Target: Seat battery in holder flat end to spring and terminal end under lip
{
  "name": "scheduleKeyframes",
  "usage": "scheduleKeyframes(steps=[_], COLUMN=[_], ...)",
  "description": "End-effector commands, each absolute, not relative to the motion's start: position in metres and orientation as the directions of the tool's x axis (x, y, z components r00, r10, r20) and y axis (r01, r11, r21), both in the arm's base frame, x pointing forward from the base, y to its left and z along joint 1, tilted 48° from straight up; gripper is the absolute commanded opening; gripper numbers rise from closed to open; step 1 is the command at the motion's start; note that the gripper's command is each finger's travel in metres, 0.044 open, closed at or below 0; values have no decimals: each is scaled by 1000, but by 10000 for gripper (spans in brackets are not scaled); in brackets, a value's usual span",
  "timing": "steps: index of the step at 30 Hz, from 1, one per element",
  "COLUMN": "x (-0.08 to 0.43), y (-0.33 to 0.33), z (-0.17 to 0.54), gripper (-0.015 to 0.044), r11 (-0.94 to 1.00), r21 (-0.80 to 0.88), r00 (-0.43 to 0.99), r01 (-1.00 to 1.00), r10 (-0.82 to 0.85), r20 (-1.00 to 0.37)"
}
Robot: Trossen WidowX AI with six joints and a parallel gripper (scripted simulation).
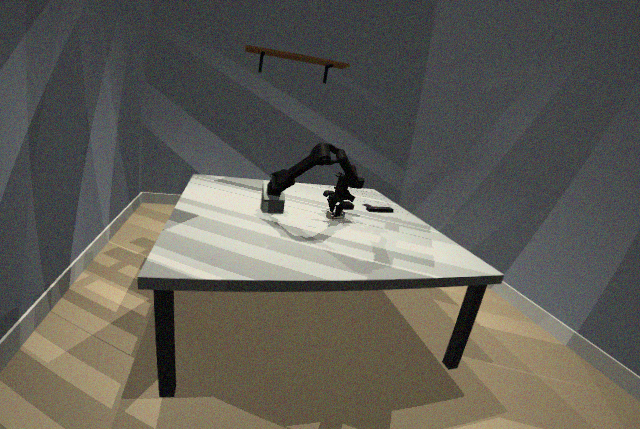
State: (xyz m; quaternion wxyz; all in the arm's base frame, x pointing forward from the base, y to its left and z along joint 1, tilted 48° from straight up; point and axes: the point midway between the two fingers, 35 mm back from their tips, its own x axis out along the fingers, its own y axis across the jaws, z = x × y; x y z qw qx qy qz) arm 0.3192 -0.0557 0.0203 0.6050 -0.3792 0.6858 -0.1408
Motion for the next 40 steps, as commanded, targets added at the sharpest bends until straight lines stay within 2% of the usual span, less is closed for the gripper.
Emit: scheduleKeyframes(steps=[1, 7, 17, 40], x=[320, 320, 311, 311], y=[-47, -47, 7, 9], z=[26, 27, 76, 76], gripper=[188, 188, 440, 440], r11=[674, 674, 677, 676], r21=[-652, -652, -649, -649], r00=[28, 28, 27, 27], r01=[-347, -347, -348, -348], r10=[-687, -687, -685, -685], r20=[-726, -726, -728, -728])
